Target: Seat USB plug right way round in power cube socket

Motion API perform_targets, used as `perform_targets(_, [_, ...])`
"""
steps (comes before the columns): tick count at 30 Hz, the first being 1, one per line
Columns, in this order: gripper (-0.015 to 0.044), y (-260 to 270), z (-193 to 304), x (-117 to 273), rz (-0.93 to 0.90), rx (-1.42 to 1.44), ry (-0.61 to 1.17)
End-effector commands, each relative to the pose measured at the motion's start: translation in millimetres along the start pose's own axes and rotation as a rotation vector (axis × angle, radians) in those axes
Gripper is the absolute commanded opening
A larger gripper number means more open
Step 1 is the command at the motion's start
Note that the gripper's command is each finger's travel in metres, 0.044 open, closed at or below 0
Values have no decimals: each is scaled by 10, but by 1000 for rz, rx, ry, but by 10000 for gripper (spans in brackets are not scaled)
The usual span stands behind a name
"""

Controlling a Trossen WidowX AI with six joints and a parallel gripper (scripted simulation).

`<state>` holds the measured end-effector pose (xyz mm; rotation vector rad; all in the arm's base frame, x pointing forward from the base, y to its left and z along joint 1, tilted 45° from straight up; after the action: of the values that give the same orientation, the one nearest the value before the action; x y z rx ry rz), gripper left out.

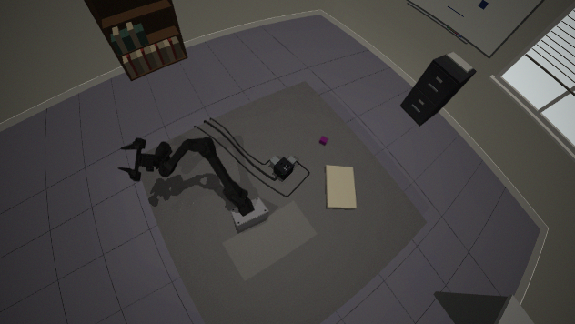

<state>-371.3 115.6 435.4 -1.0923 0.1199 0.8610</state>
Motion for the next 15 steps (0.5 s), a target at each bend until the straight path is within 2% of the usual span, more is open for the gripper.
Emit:
perform_targets(1, [426, -3, 13, 11, -2, 1, 4])
perform_targets(5, [440, -78, 315, 285, -60, 26, 111])
perform_targets(15, [440, -694, 1242, 1654, -281, 149, 589])
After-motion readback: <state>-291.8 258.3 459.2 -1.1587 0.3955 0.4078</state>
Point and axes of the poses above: the point midway between the two fingers, 35 mm back from their tips, its own x axis back along the fingers, its own y axis across the jaws, z = x × y, the point moved 2 cm from there along x, back along the fingers, and after that the axes turned 13 degrees about x, right-handed, at the moved point
